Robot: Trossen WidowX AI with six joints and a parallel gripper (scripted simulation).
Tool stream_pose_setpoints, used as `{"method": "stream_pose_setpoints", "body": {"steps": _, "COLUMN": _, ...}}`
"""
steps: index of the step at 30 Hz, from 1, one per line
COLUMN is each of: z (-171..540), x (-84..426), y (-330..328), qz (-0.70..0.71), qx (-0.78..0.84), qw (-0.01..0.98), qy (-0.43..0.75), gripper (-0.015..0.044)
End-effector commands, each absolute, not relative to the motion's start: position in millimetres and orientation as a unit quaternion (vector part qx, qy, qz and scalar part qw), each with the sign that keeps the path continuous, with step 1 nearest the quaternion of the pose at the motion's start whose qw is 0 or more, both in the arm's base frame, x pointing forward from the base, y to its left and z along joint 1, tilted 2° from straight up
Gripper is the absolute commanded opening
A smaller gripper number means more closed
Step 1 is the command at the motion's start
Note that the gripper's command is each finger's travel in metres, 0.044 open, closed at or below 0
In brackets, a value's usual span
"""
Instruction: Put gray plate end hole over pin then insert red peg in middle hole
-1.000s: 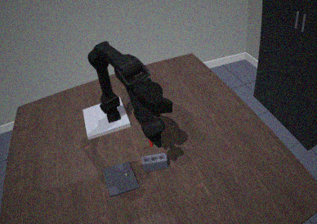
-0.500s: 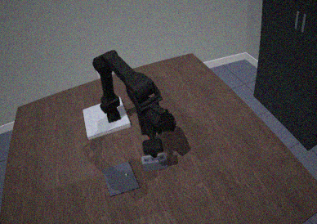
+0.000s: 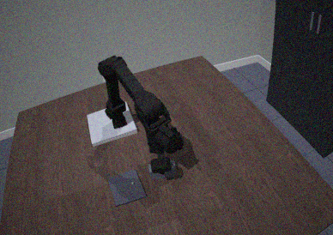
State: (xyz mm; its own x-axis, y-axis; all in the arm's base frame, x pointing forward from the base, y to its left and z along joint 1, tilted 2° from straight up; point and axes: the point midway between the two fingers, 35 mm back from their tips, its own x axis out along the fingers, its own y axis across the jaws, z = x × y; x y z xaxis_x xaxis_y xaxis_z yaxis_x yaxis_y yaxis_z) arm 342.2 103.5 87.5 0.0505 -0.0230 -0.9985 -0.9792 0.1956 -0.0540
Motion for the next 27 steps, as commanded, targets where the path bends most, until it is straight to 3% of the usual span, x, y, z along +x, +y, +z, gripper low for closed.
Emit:
{"method": "stream_pose_setpoints", "body": {"steps": 1, "z": 81.9, "x": 343.1, "y": 103.6, "qz": 0.431, "qx": -0.466, "qw": 0.556, "qy": 0.536, "gripper": 0.0440}}
{"method": "stream_pose_setpoints", "body": {"steps": 27, "z": 39.7, "x": 345.1, "y": 102.8, "qz": 0.431, "qx": -0.466, "qw": 0.556, "qy": 0.536, "gripper": 0.0440}}
